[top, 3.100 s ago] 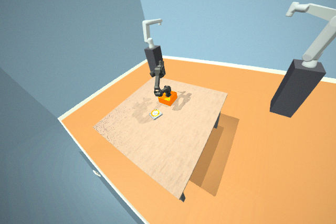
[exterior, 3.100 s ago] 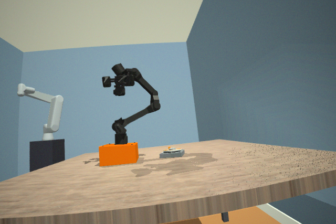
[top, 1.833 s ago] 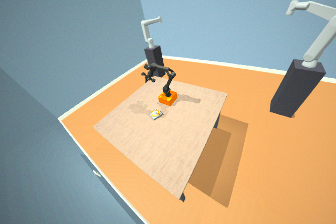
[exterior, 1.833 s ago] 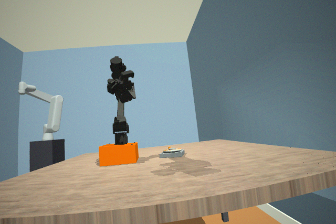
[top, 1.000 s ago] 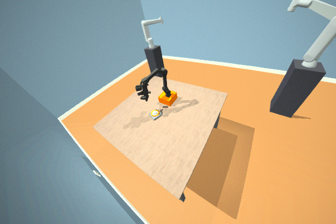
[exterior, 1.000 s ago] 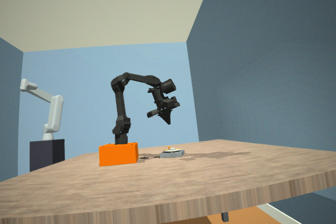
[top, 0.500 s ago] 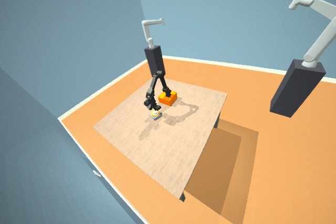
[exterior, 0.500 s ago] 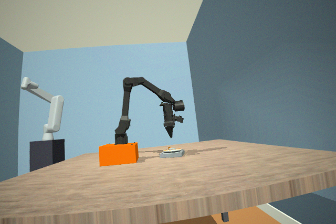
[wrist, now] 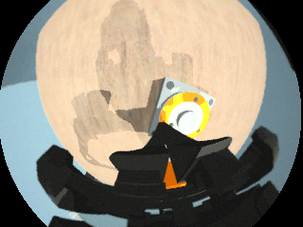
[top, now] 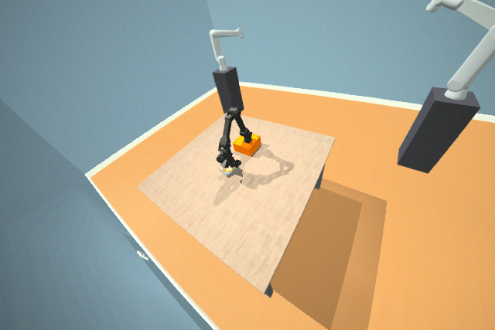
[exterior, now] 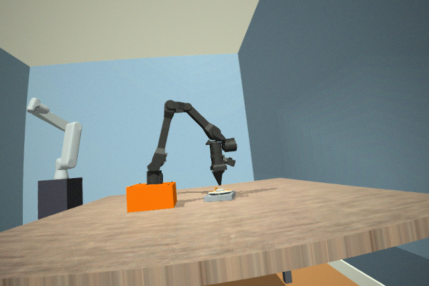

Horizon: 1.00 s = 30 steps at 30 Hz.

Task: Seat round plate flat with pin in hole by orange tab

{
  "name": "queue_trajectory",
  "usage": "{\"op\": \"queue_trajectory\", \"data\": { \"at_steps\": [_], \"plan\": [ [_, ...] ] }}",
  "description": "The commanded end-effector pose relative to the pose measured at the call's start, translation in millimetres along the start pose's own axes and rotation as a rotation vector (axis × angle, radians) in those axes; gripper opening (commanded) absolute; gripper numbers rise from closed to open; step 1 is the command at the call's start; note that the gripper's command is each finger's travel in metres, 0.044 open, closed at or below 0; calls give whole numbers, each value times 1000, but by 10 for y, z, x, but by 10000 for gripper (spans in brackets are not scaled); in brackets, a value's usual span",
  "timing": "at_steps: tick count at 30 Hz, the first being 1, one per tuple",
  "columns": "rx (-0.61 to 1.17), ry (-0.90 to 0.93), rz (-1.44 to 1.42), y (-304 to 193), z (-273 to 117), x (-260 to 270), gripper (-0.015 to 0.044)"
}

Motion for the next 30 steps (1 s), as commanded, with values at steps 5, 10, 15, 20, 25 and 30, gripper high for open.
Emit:
{"op": "queue_trajectory", "data": {
  "at_steps": [5, 10, 15, 20, 25, 30],
  "plan": [
    [12, -6, -7, -19, 154, -6, 0],
    [13, -6, -7, -65, 154, -12, 0],
    [13, -6, -7, -130, 156, -17, 0],
    [14, -6, -7, -191, 158, -27, 0],
    [14, -6, -7, -249, 160, -47, 0],
    [14, -6, -7, -304, 159, -75, 0]
  ]
}}
Point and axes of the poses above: the point midway between the two fingers, 35 mm back from their tips, its own z axis out along the fingers, its own x axis across the jaws, y = z × x, the point moved 10 cm from there along -z, back along the fingers, and after that the axes turned 3 degrees about z, right-handed, at the moved point
